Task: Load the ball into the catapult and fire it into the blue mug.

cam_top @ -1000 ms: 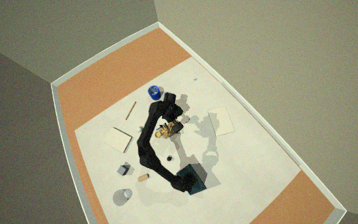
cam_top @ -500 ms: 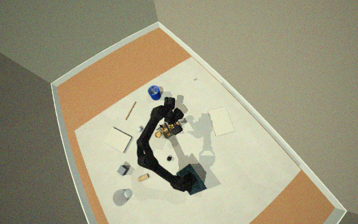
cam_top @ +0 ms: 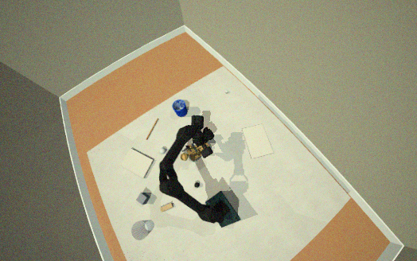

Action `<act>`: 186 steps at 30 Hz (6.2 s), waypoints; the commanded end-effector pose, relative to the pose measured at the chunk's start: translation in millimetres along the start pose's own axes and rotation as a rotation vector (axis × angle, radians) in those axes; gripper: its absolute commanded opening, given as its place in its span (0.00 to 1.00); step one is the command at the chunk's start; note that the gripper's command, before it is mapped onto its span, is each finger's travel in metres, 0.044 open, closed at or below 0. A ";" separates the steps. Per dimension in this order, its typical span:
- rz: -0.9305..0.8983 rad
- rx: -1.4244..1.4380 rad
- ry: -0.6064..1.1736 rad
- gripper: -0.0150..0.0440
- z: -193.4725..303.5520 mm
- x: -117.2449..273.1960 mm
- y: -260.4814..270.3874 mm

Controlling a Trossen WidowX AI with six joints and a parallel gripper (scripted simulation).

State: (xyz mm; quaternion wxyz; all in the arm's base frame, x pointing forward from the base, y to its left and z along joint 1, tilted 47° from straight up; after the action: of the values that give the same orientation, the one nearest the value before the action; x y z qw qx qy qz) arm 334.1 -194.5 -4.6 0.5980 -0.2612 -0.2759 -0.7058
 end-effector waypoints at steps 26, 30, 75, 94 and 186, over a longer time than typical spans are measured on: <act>0.002 0.000 0.003 0.60 1.1 -25.7 -0.9; 0.002 0.000 0.003 0.49 1.1 -25.7 -0.9; 0.001 0.708 0.007 0.25 3.3 18.0 17.3; 0.000 0.708 0.008 0.25 3.8 -13.3 18.4; 0.000 0.718 0.010 1.00 5.4 -28.6 17.2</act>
State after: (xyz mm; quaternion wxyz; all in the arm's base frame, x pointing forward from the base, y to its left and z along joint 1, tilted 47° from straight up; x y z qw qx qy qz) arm 356.7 -176.7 -16.0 0.6517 -0.0305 -0.5079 -0.5625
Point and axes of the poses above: the point midway between the two fingers, 35 mm back from their tips, its own x axis back along the fingers, its own y axis across the jaws, z = x × y, the point moved 8 cm from there along x, back along the fingers, and after that the axes turned 7 degrees about x, right-handed, at the moved point
